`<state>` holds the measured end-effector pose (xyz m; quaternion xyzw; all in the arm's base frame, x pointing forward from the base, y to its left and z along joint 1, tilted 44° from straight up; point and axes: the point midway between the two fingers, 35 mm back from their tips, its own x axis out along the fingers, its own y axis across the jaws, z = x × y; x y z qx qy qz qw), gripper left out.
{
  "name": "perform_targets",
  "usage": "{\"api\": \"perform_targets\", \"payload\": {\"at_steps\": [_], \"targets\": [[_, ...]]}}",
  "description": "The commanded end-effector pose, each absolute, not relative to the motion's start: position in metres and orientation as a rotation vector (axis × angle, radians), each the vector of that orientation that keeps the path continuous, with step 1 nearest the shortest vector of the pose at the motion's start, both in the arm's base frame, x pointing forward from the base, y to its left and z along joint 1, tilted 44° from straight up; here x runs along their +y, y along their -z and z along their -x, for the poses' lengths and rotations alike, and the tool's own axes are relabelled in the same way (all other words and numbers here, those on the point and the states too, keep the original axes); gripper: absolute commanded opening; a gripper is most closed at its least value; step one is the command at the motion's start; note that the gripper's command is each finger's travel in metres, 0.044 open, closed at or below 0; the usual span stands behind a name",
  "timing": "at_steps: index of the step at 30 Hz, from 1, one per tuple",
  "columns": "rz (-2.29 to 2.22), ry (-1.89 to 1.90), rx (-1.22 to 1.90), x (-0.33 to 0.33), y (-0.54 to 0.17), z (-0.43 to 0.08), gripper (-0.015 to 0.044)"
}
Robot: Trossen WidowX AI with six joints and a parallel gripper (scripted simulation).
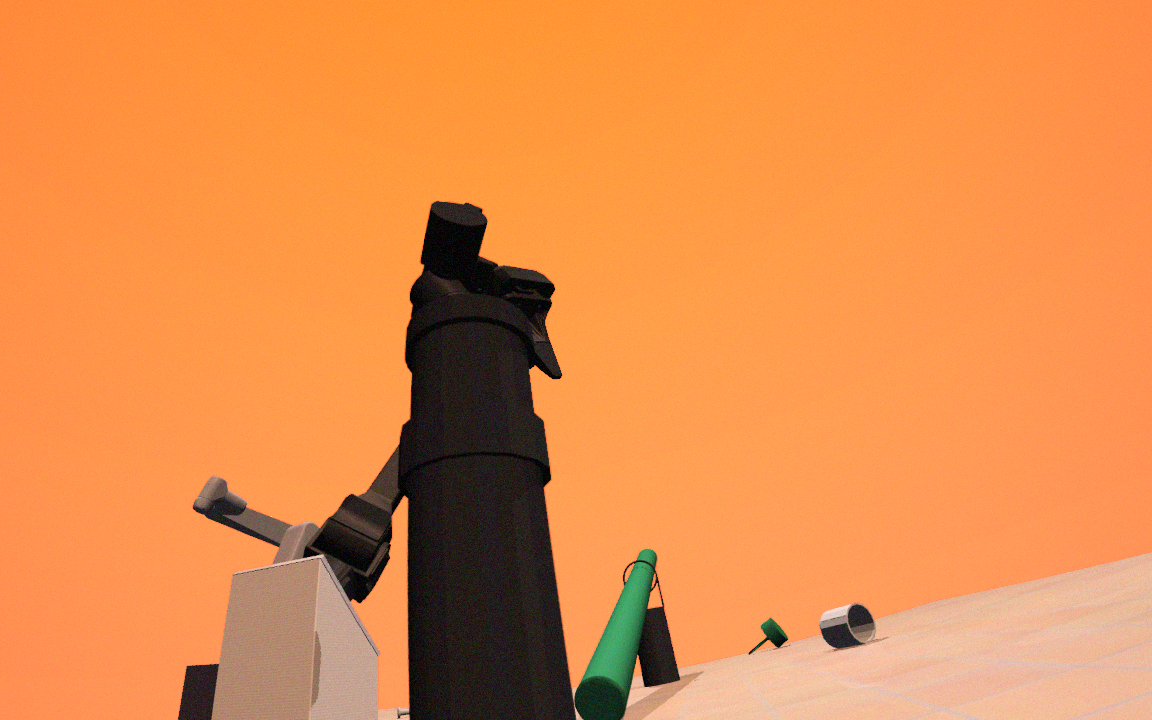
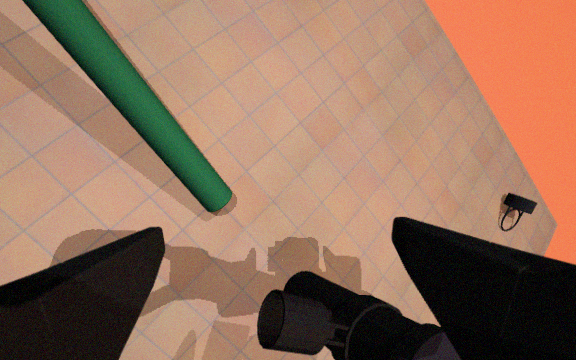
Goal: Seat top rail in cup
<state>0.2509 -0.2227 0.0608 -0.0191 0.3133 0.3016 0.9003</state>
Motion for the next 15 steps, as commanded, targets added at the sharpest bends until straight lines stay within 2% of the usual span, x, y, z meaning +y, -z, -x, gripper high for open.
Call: {"api": "perform_targets", "payload": {"at_steps": [1,10,15], "targets": [[0.55,-0.822,0.382,-0.256,-0.009,-0.224,0.044],[0.86,-0.885,0.184,-0.266,0.019,-0.205,0.044],[0.889,-0.889,0.166,-0.267,0.021,-0.204,0.044]]}}
